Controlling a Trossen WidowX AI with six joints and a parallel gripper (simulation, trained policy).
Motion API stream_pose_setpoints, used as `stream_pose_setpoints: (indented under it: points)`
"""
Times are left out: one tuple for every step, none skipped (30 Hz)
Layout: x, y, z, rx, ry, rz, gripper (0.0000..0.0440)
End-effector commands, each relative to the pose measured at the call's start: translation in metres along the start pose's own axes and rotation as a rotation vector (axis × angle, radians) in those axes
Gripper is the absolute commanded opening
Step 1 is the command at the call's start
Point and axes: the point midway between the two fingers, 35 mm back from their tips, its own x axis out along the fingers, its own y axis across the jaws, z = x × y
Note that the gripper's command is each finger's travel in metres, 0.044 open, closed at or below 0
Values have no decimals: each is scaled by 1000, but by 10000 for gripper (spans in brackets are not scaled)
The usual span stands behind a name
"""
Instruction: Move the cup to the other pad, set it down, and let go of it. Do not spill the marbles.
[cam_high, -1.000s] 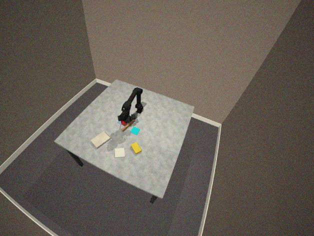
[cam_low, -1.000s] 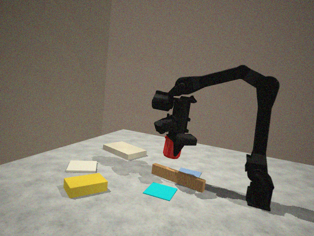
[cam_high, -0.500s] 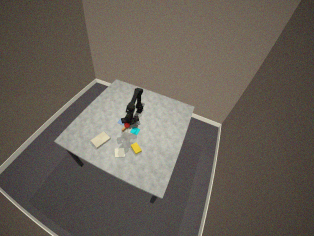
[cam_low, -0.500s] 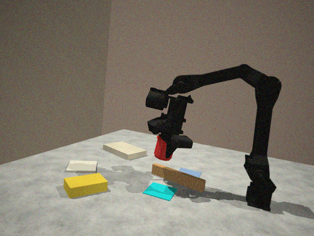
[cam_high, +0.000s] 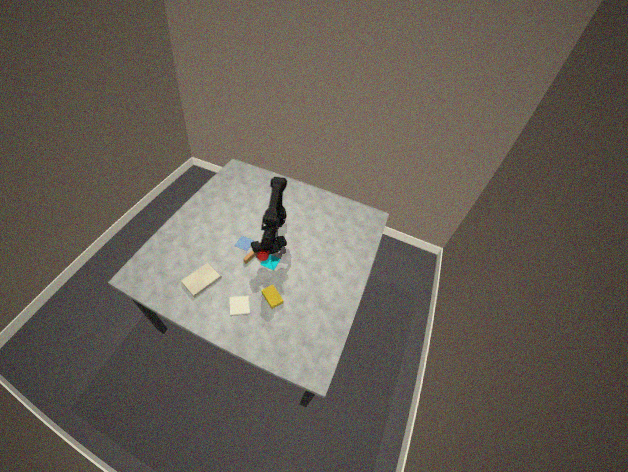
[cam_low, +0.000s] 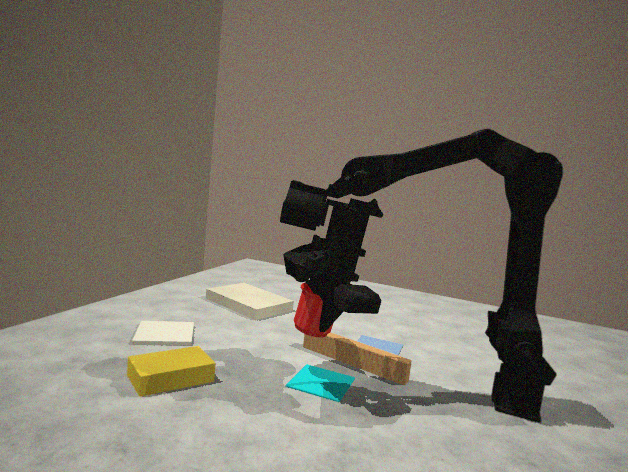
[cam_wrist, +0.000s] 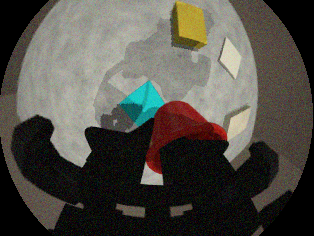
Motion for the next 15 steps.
stream_pose_setpoints:
  points:
    - [9,11,6,-12,5,10,0]
    - [11,14,7,-15,4,11,0]
    - [13,16,8,-18,5,11,0]
    - [15,19,9,-20,5,12,0]
    - [18,21,9,-21,6,12,0]
    - [20,23,9,-23,7,12,0]
    - [23,25,9,-23,9,12,0]
    - [25,27,9,-24,10,12,0]
    - [28,29,9,-24,12,12,0]
    - [31,30,8,-24,13,11,0]
    - [33,32,8,-24,15,11,0]
    - [36,34,7,-23,17,11,0]
    - [39,36,6,-22,18,11,0]
    - [41,37,5,-21,20,11,0]
    - [44,39,4,-21,23,12,0]
